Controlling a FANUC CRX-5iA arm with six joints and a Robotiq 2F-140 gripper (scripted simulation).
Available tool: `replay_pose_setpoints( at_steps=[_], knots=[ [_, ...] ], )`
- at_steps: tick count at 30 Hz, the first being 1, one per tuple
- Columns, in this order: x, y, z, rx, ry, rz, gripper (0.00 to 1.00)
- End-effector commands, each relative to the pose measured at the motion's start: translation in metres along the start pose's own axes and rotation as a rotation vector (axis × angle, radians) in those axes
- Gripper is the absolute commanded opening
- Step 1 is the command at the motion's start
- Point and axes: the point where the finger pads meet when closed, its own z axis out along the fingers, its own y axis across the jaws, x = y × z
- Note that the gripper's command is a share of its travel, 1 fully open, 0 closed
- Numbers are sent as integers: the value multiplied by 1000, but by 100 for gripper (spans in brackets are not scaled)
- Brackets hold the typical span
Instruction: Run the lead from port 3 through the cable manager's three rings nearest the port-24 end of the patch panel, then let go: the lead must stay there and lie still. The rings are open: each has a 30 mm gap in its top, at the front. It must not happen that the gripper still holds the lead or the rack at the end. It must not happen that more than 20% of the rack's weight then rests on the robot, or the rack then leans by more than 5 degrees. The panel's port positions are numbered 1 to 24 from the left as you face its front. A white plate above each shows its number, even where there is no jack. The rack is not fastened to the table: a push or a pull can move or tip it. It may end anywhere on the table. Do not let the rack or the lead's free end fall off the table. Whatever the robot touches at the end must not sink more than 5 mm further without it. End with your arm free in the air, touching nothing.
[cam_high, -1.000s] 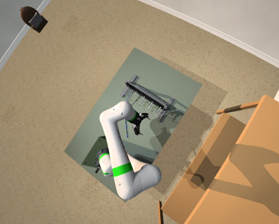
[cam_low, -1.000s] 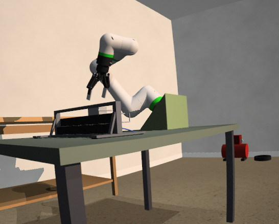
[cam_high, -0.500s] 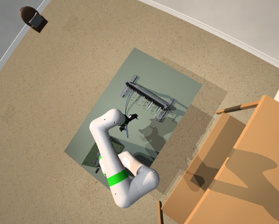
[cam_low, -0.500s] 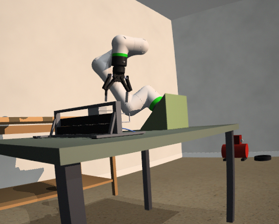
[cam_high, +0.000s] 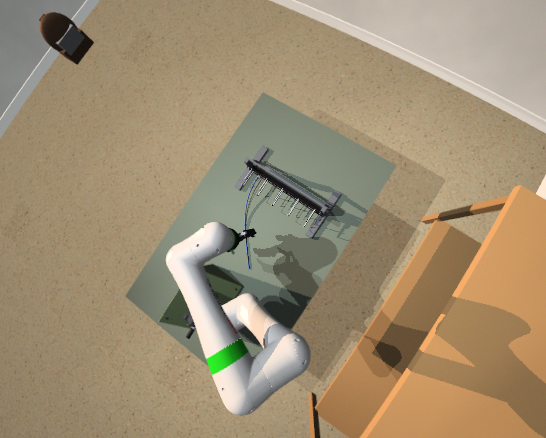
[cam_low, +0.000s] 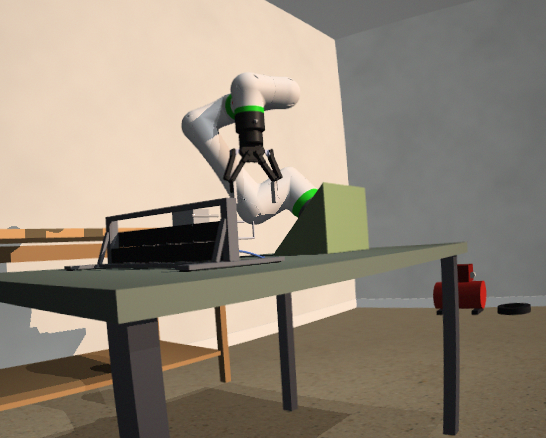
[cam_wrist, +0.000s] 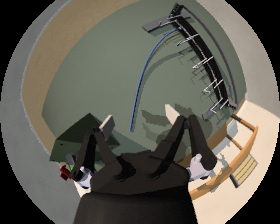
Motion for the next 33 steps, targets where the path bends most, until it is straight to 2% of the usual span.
replay_pose_setpoints(
  at_steps=[1,33],
  knots=[
    [0,0,-1,-1,1,-1,0],
    [0,-2,-1,-2,1,30,0]
  ],
)
